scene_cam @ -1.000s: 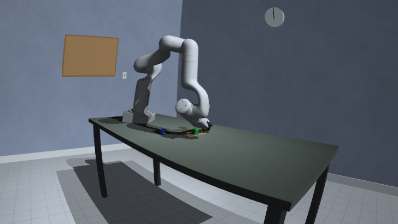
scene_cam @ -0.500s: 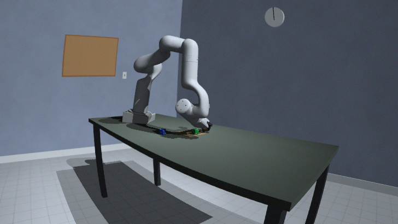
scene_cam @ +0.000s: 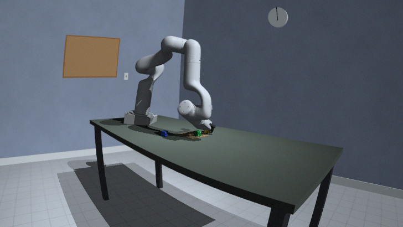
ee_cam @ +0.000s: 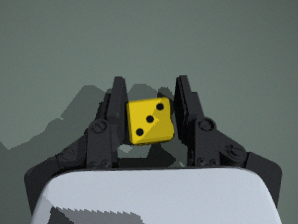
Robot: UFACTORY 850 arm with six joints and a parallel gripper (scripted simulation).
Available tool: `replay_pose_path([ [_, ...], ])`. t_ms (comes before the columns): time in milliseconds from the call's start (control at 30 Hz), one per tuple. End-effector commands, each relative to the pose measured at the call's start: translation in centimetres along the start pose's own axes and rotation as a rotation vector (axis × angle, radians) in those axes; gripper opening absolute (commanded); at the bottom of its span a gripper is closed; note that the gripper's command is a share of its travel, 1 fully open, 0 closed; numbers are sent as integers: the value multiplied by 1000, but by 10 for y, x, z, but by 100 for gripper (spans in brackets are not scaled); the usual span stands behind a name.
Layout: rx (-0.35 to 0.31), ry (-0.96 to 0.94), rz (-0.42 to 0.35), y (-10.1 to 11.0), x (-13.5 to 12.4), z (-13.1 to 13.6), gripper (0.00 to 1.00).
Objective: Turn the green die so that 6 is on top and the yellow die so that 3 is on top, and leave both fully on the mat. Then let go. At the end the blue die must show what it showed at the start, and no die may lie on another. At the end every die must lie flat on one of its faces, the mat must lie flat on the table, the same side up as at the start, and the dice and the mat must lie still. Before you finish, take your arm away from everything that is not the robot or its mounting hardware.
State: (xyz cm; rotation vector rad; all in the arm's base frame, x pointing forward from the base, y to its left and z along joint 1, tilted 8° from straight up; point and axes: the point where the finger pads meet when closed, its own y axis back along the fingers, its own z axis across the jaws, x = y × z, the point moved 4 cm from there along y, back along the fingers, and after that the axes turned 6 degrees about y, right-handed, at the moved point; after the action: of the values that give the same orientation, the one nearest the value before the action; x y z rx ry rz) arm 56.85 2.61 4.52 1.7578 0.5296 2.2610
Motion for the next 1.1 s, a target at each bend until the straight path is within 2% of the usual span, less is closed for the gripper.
replay_pose_path([
  [0, -1, 2, 0, 1, 0, 1, 43],
  [33, -1, 2, 0, 1, 0, 1, 47],
  [1067, -1, 2, 0, 1, 0, 1, 47],
])
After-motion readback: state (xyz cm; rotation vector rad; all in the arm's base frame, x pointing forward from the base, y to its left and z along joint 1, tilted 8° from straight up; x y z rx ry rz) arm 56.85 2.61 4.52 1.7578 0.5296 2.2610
